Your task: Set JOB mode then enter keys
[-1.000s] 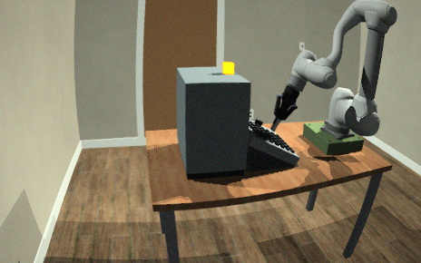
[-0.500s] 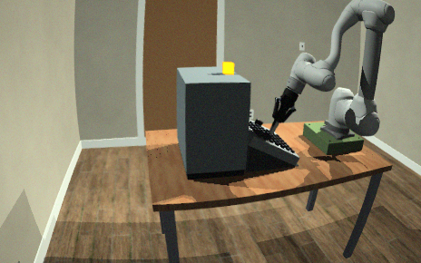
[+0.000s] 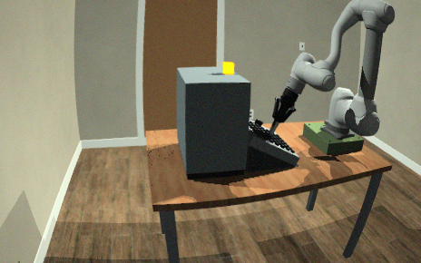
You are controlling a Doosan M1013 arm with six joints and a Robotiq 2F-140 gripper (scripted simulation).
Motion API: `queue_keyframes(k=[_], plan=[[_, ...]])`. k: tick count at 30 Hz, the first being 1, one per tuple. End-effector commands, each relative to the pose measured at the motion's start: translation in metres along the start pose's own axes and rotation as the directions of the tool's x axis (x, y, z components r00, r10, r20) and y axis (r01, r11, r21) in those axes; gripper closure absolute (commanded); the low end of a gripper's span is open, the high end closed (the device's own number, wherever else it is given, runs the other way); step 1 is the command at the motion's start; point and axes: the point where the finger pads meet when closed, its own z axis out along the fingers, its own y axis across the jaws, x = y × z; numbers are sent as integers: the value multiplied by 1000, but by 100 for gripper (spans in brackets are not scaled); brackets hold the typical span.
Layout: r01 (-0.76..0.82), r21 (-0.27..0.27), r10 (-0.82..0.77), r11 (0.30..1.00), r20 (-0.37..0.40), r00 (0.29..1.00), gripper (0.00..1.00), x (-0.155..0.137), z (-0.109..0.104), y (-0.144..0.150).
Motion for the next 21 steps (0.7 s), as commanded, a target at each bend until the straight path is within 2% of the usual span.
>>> queue_keyframes(k=[1, 21], plan=[[0, 0, 0, 1000, 0, 1000, 100, 0, 0, 0], [0, 0, 0, 1000, 0, 1000, 100, 0, 5, 0]])
